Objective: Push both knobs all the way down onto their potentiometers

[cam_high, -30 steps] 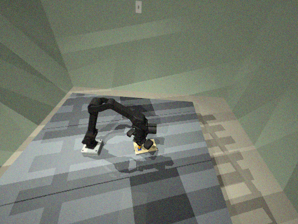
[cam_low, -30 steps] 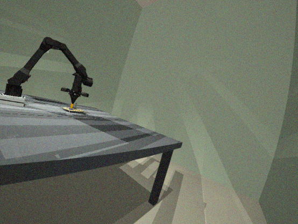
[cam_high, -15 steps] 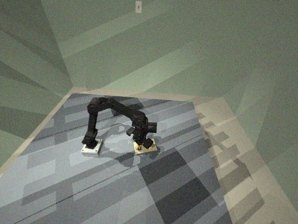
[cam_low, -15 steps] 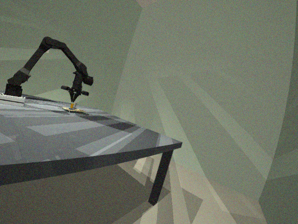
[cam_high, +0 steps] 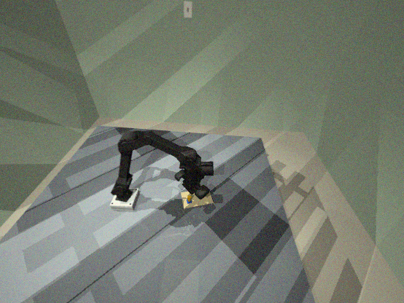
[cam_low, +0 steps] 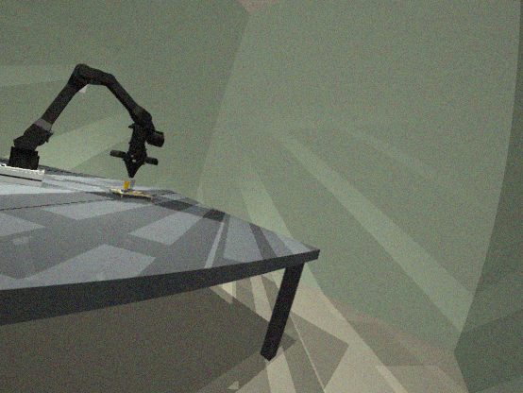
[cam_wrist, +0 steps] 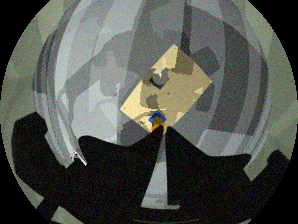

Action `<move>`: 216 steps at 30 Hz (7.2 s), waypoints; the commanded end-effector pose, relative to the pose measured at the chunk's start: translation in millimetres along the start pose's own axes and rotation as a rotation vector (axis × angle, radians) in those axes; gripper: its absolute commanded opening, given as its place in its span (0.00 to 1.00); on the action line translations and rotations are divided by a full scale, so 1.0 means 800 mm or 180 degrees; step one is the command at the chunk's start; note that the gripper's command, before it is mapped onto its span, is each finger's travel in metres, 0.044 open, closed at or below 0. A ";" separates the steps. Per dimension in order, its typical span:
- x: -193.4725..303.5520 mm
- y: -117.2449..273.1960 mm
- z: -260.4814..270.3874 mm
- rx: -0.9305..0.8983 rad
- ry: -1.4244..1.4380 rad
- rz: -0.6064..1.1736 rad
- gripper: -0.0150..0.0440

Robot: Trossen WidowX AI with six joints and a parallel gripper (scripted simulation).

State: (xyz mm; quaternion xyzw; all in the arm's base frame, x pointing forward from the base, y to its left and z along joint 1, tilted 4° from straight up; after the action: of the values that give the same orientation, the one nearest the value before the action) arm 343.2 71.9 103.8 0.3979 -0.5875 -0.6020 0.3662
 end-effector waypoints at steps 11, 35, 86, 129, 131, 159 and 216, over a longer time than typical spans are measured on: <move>-0.013 0.011 -0.005 0.0028 -0.1431 -0.0025 0.25; -0.034 0.022 -0.005 -0.0028 -0.4077 0.0021 0.25; -0.074 0.042 0.001 0.0064 -0.9621 0.0257 0.25; -0.073 -0.009 0.004 0.0064 -0.9640 0.0259 0.25; -0.073 -0.010 0.004 0.0064 -0.9640 0.0259 0.25; -0.073 -0.014 0.004 0.0064 -0.9640 0.0259 0.25; -0.073 -0.024 0.005 0.0064 -0.9640 0.0259 0.25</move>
State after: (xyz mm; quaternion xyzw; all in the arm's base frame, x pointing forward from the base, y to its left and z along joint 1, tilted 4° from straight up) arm 365.1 126.8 92.3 -0.5896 -0.4140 -0.4186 -0.5530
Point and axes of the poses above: the point midway between the two fingers, 35 mm back from their tips, its own y axis back along the fingers, its own z axis across the jaws, x = y × z, the point moved 4 cm from there along y, back along the fingers, and after that the axes turned 7 degrees about y, right-handed, at the moved point
